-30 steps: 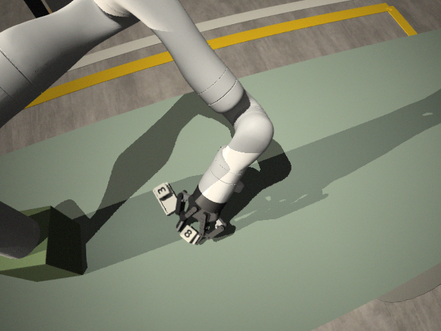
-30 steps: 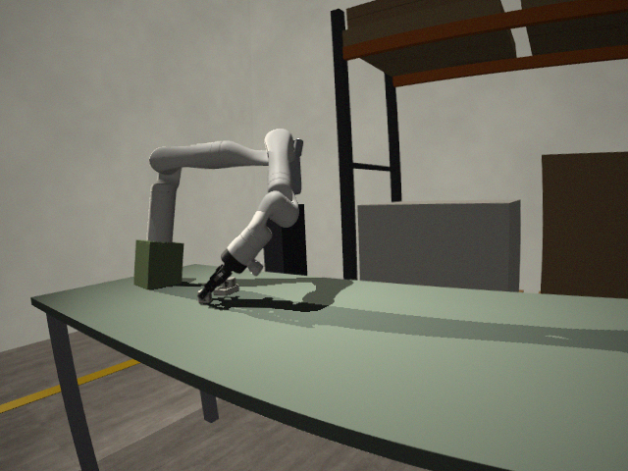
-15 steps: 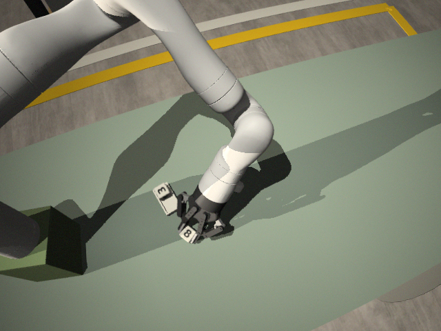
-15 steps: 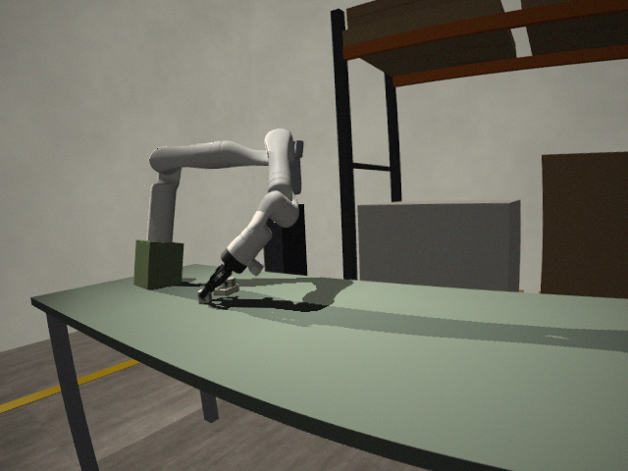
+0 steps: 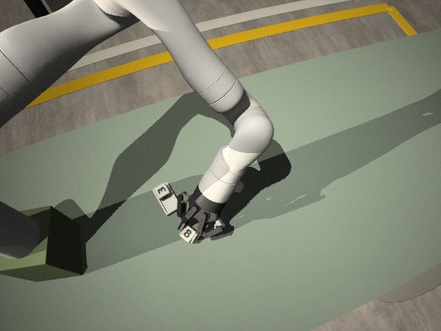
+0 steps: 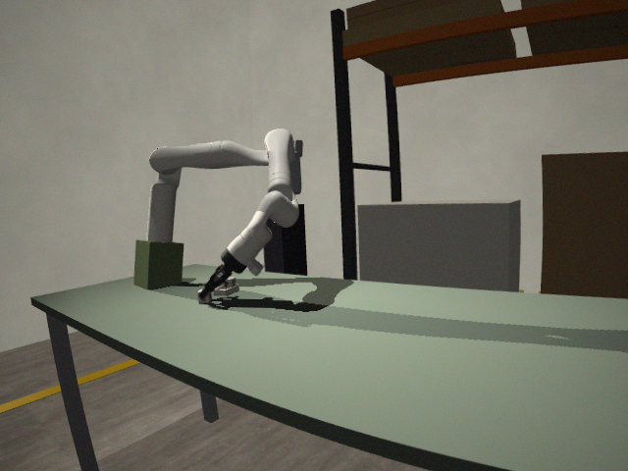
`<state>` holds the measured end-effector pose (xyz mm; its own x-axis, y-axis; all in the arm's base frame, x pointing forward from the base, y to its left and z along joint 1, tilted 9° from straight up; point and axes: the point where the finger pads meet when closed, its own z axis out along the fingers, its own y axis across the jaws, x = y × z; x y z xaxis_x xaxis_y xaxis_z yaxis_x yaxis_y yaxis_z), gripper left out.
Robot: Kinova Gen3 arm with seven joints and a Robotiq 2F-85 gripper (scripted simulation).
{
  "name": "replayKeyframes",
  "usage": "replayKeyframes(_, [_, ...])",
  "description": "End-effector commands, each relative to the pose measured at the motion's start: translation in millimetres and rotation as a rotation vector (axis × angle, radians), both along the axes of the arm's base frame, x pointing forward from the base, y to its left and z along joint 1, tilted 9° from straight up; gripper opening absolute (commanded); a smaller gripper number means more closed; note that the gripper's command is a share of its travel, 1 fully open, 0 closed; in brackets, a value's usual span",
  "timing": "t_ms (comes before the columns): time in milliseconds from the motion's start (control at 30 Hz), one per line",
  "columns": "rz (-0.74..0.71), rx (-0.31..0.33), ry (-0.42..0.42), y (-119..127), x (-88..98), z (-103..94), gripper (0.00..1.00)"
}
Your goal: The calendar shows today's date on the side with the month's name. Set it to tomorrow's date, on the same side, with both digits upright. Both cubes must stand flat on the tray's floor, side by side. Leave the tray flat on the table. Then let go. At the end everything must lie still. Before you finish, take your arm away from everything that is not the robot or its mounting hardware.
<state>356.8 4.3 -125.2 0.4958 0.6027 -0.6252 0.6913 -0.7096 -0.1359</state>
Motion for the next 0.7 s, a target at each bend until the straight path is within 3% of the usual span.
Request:
replayKeyframes(0, [-0.007,0.001,-0.008,0.3,1.7,-2.4,0.28])
replayKeyframes(667, [-0.01,-0.001,-0.006,-1.5,-0.1,3.8,0.28])
